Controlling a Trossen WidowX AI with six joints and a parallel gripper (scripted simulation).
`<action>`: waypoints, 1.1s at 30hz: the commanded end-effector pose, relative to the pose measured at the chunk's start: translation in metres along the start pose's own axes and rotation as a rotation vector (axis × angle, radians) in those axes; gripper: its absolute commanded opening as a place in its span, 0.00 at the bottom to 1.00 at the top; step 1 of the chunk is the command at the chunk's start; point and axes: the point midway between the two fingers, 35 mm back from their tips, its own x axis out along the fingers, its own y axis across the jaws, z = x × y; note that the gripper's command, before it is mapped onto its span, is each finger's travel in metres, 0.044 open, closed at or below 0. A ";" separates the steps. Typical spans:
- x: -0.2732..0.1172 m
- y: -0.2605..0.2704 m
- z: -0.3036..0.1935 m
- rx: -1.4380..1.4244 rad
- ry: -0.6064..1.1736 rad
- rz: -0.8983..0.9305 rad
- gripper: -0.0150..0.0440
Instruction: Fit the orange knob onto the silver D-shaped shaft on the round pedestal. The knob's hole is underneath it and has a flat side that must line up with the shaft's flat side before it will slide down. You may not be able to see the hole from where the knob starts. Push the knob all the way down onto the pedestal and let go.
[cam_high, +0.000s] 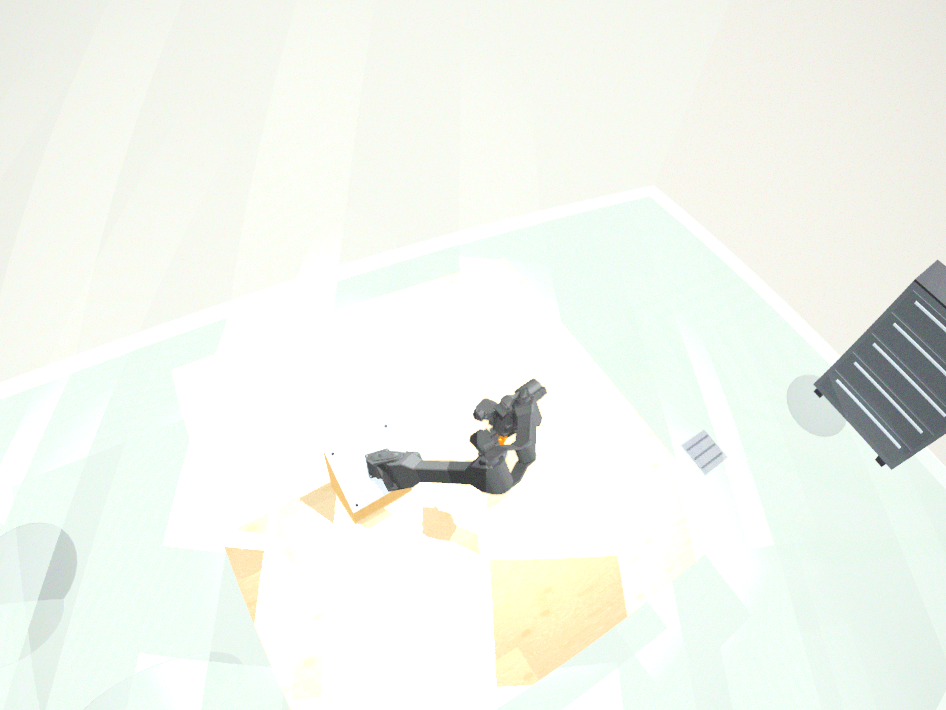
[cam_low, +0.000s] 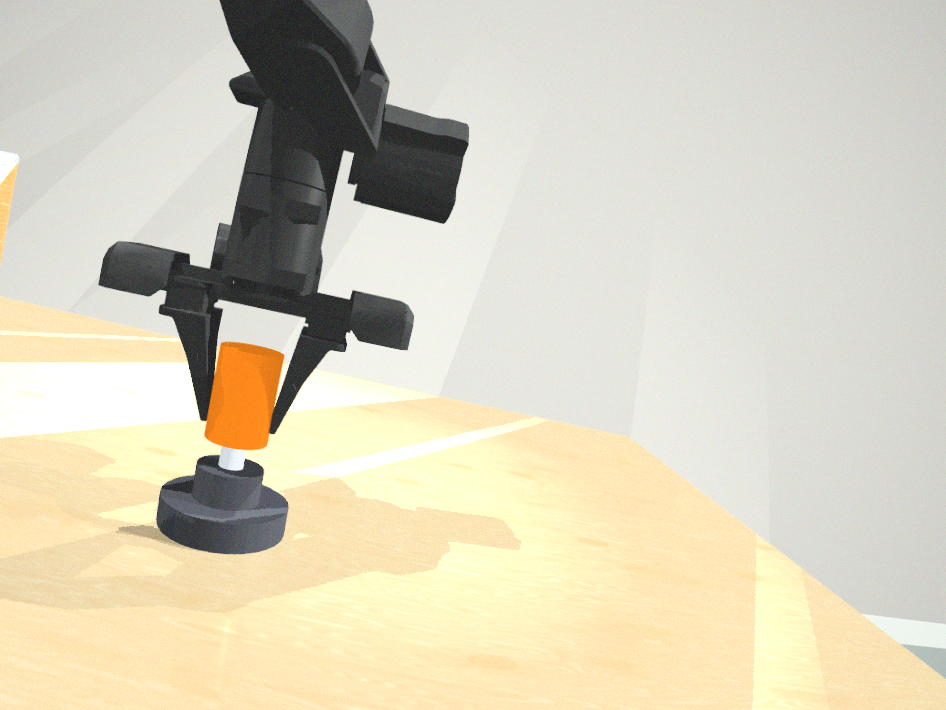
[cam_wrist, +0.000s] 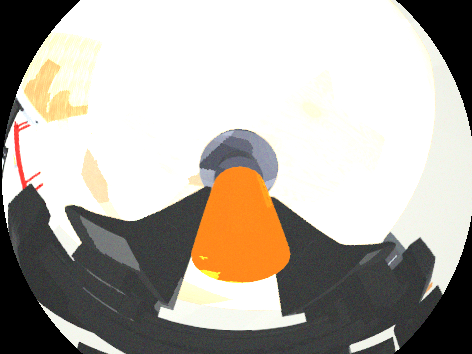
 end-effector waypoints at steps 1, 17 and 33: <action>-0.001 0.001 0.001 -0.007 0.002 -0.004 0.25; -0.004 0.000 -0.001 -0.007 0.002 -0.004 0.25; -0.001 0.001 0.000 -0.059 0.003 -0.004 0.25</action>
